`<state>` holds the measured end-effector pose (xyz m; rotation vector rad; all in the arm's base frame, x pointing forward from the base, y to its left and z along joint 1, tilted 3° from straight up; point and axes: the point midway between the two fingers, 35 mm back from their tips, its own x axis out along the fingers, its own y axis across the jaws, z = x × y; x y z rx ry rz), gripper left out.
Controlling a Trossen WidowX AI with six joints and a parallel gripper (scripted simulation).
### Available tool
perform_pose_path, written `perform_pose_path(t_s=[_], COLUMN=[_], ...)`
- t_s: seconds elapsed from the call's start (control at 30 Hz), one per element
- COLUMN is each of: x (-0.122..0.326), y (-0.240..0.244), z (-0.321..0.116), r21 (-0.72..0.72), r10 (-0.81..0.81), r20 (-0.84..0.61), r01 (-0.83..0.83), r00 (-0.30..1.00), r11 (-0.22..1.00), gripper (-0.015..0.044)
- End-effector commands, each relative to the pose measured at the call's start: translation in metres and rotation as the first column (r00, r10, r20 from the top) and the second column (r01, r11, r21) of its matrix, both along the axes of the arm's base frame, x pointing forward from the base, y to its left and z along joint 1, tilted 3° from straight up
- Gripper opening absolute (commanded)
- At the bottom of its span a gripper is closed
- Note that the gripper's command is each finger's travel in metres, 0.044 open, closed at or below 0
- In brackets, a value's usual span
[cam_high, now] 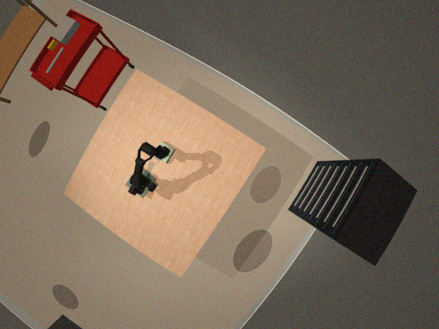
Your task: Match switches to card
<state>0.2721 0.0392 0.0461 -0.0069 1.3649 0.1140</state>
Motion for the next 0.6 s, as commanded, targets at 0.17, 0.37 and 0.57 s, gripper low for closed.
perform_pose_path(t_s=[0.17, 0.37, 0.57], x=[0.0007, 0.0009, 0.001], y=[-0.0004, -0.0003, -0.0002], z=[-0.0012, -0.002, -0.0028], r21=[-0.003, -0.003, -0.003], r10=[-0.005, -0.005, -0.005], r20=[0.002, 0.002, 0.002], r01=[0.005, 0.005, 0.005], r00=[1.0, 1.0, 1.0], r11=[1.0, 1.0, 1.0], gripper=[0.0, 0.0, 0.0])
